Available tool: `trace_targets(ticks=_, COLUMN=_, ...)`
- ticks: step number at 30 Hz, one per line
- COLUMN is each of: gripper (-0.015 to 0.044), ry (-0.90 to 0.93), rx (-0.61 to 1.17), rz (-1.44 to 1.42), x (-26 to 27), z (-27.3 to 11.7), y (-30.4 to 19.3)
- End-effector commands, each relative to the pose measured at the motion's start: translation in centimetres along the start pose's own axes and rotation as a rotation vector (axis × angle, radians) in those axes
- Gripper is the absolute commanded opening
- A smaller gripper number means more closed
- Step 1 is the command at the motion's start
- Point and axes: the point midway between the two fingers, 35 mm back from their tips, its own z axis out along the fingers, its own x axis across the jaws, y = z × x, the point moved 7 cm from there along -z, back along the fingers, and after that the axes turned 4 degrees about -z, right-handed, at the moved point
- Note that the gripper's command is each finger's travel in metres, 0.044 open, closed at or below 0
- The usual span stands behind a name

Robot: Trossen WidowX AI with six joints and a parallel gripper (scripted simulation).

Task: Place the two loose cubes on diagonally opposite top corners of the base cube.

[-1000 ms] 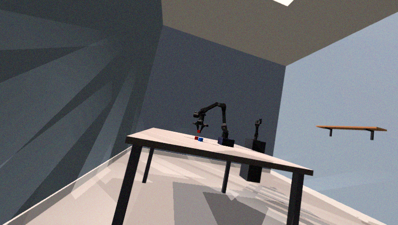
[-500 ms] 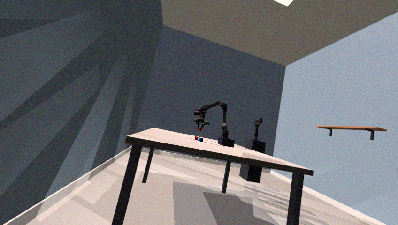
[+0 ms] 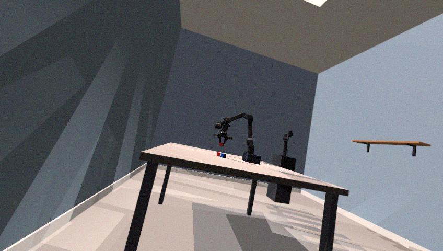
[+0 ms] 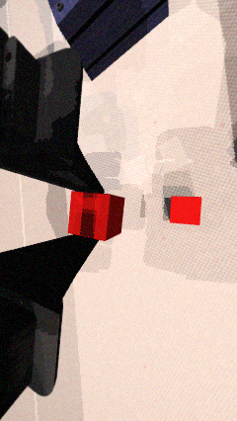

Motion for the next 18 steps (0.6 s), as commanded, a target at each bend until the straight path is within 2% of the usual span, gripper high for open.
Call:
trace_targets(ticks=1, gripper=0.0105, ry=-0.002, rx=-0.002, rz=-0.018, x=0.3, z=0.3, y=1.5)
trace_targets(ticks=18, gripper=0.0105, ry=0.0, rx=-0.008, rz=-0.097, x=2.1, z=1.4, y=6.6)
